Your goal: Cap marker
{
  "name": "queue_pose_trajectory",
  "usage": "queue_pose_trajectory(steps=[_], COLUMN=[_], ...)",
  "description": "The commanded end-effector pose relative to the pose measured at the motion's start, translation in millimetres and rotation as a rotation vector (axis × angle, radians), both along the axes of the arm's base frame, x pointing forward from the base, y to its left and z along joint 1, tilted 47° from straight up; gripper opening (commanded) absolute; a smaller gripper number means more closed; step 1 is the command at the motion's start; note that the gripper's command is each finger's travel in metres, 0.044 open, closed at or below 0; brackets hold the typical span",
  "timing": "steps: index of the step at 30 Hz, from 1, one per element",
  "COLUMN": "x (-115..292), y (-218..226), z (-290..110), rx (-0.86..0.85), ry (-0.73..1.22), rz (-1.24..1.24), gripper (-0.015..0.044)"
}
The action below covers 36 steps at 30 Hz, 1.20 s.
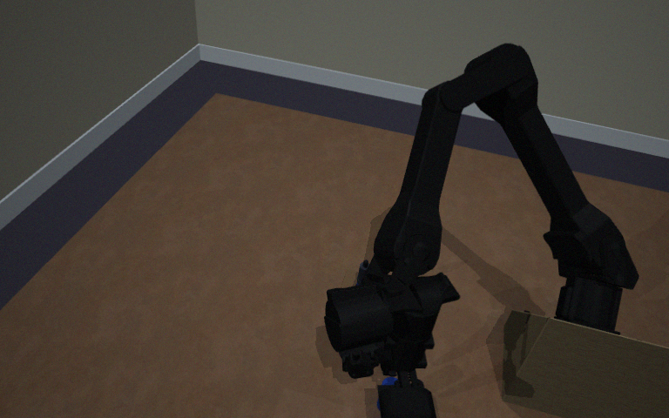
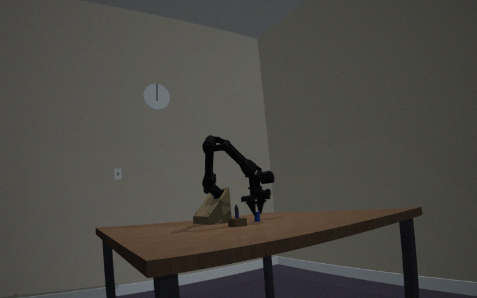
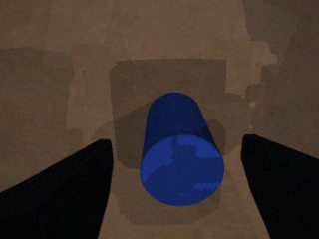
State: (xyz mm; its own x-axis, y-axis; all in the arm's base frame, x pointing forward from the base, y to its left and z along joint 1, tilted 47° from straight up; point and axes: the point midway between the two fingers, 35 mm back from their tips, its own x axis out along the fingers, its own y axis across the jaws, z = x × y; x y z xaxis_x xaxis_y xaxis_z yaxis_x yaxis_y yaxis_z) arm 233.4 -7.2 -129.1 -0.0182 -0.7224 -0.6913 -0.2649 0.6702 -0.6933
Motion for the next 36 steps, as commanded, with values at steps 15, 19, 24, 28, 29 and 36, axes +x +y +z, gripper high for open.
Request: queue_pose_trajectory(steps=[15,19,24,28,29,36], x=[-4.5,-4.5,-4.5,-4.2,-3.9,-1.9], y=[-19.1,-19.1,-19.1,-17.8,-16.0,-1.4], z=[-15.3,-15.3,-15.2,-14.1,-12.7,-0.5], rx=[-0.01,-0.01,-0.01,-0.01,-0.009,-0.006], ry=[0.011,0.011,0.011,0.011,0.011,0.011], rz=[0.001,0.001,0.001,0.001,0.002,0.002], gripper=[0.0193,0.0108,0.0075,0.0009,0.0,0.0])
